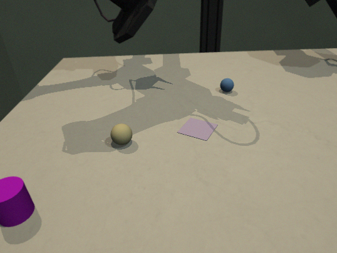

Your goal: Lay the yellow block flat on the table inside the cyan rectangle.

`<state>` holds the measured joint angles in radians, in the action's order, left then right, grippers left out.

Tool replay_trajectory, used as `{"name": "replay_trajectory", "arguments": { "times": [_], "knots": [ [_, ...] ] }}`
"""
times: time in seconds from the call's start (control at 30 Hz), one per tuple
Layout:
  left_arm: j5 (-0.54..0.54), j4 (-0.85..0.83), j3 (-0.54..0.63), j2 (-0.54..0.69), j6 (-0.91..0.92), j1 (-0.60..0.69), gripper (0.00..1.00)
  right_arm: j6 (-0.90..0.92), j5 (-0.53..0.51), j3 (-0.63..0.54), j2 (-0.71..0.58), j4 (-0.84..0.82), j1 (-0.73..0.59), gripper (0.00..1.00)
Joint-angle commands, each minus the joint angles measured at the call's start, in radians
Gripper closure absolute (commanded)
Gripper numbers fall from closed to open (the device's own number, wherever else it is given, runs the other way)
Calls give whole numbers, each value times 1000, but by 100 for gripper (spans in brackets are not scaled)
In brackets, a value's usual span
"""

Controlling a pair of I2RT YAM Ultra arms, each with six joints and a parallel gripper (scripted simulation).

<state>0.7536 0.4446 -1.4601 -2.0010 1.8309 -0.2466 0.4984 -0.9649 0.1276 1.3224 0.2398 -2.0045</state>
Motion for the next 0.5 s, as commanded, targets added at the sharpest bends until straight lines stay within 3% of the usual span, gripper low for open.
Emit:
{"name": "replay_trajectory", "arguments": {
  "times": [0.0, 0.47],
  "knots": [
    [-22, -21, 20, -16, 13, 0, 73, 6, -24, 12, -16, 14, -11, 54],
    [-28, -40, 20, -28, 25, -7, 73, 6, -24, 12, -16, 14, -11, 54]
  ]
}}
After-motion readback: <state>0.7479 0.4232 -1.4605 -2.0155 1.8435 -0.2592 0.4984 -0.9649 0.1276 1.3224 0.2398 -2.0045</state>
